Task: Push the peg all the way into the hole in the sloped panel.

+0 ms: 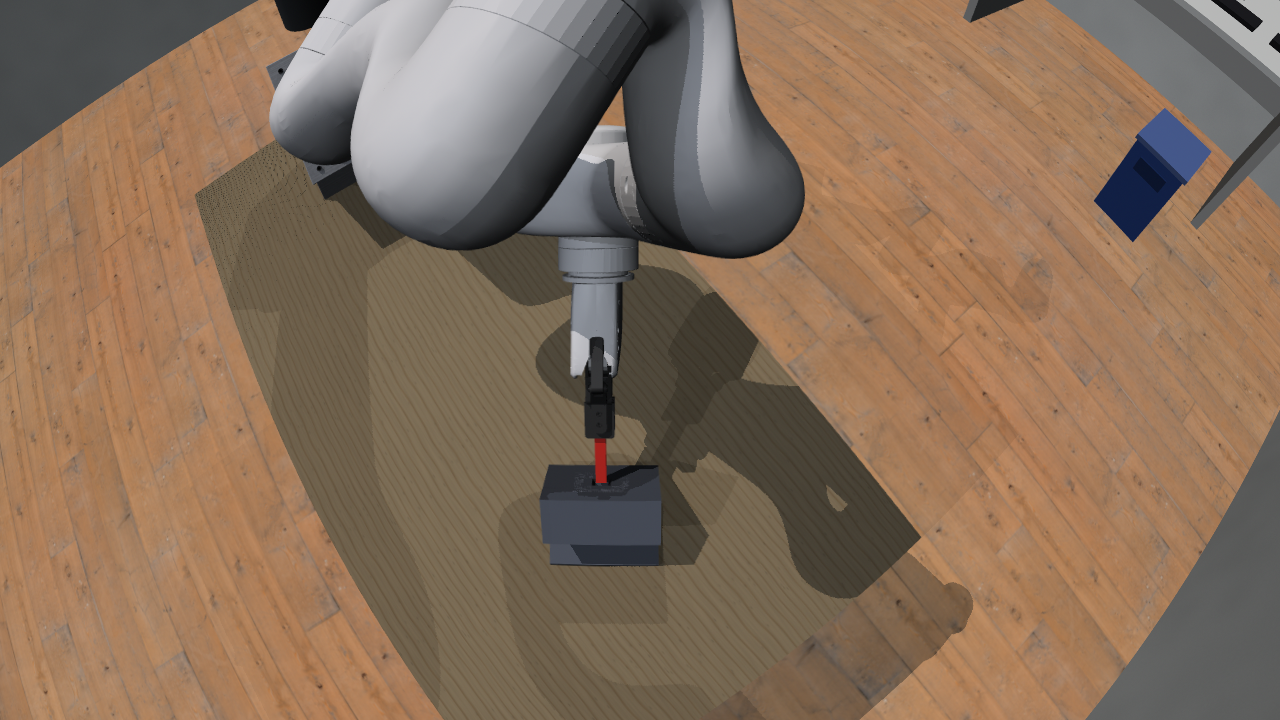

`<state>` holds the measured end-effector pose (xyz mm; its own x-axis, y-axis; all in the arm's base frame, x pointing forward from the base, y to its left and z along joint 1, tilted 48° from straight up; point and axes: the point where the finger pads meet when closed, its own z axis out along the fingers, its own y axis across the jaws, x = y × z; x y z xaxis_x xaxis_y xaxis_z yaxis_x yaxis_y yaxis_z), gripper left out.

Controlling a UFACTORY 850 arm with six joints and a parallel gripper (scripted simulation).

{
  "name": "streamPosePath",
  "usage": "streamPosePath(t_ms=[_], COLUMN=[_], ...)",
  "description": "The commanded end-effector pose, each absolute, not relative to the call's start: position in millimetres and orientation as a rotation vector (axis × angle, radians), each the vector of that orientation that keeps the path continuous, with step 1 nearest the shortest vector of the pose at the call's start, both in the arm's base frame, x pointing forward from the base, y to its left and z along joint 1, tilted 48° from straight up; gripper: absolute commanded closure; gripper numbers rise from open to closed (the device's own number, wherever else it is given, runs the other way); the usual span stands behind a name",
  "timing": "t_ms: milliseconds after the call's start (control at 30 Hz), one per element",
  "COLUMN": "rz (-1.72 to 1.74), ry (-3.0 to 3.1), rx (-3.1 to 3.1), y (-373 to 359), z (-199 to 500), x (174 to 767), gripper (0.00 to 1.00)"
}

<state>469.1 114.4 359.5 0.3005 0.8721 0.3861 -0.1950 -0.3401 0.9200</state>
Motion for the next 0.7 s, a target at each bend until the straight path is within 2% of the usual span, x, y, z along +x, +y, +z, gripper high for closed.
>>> streamPosePath(t_ms=[0,667], rz=[1.269,1.269], ry=[0.650,0.650], rx=[1.511,1.511], y=[114,110], z=[360,361], x=[470,481], gripper=[1.00,1.00])
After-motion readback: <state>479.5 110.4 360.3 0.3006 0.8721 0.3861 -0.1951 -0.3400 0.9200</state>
